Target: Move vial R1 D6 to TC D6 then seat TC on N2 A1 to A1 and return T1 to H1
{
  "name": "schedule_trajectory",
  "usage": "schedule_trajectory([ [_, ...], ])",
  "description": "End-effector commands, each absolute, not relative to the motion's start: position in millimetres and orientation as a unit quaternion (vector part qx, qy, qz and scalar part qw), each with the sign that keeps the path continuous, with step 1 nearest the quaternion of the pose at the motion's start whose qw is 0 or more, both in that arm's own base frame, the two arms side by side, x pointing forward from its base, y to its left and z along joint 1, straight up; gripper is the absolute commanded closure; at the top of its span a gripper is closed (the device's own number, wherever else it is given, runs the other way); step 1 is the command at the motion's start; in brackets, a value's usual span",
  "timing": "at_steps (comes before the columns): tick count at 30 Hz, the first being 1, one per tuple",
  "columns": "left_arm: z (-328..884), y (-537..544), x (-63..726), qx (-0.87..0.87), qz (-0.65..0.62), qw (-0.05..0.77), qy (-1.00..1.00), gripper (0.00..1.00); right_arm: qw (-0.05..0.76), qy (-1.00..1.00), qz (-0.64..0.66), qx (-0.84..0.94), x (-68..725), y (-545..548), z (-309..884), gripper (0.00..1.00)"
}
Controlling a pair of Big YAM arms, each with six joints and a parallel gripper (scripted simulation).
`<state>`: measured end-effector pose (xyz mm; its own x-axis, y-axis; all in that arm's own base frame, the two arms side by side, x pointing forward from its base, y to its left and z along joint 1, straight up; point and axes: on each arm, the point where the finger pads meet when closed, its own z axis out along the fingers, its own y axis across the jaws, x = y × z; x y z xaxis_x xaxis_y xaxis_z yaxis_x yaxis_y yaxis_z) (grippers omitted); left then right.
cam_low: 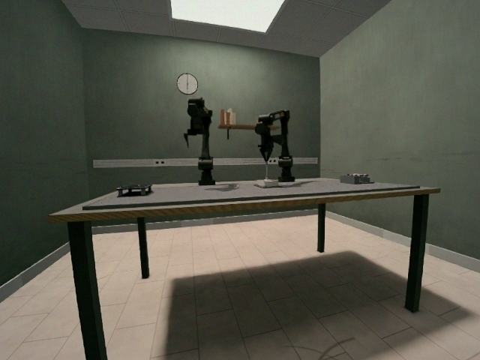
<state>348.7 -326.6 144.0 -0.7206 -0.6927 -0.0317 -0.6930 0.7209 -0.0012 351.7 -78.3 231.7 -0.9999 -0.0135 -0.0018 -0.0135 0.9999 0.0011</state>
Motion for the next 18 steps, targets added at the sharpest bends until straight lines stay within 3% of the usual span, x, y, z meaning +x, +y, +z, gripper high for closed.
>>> schedule_trajectory([
  [1,136.5,-327.0,355.7,-0.371,0.005,0.014,0.928,0.93,0.018,1.0,-0.004,-0.002,358.7,-80.3,244.1,0.0],
  [18,132.9,-326.2,354.9,-0.371,0.006,0.013,0.928,0.93,0.018,1.0,-0.004,-0.002,358.7,-80.3,244.1,0.0],
])
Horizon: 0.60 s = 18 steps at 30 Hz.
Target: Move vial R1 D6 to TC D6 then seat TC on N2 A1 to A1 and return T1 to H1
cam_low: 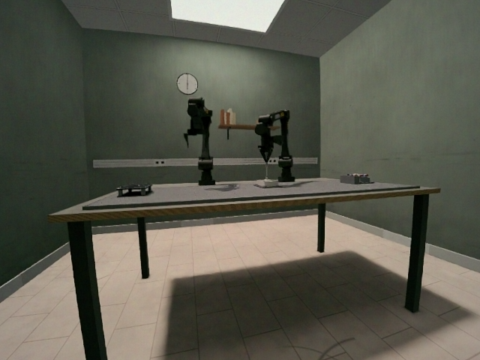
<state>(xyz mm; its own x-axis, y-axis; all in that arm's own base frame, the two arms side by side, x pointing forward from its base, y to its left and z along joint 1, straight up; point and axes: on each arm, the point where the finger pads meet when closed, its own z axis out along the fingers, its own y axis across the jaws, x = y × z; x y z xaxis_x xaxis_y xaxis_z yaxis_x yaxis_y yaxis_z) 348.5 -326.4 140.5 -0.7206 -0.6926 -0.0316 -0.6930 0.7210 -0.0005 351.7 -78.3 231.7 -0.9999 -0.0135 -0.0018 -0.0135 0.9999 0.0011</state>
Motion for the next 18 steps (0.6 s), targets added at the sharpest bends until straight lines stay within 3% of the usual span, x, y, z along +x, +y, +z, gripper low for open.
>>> schedule_trajectory([
  [1,133.7,-327.2,356.0,-0.371,0.004,0.014,0.928,0.93,0.018,1.0,-0.004,-0.002,358.7,-80.3,244.1,0.0],
  [18,132.4,-325.8,354.6,-0.371,0.008,0.013,0.928,0.93,0.018,1.0,-0.004,-0.002,358.7,-80.3,244.1,0.0],
])
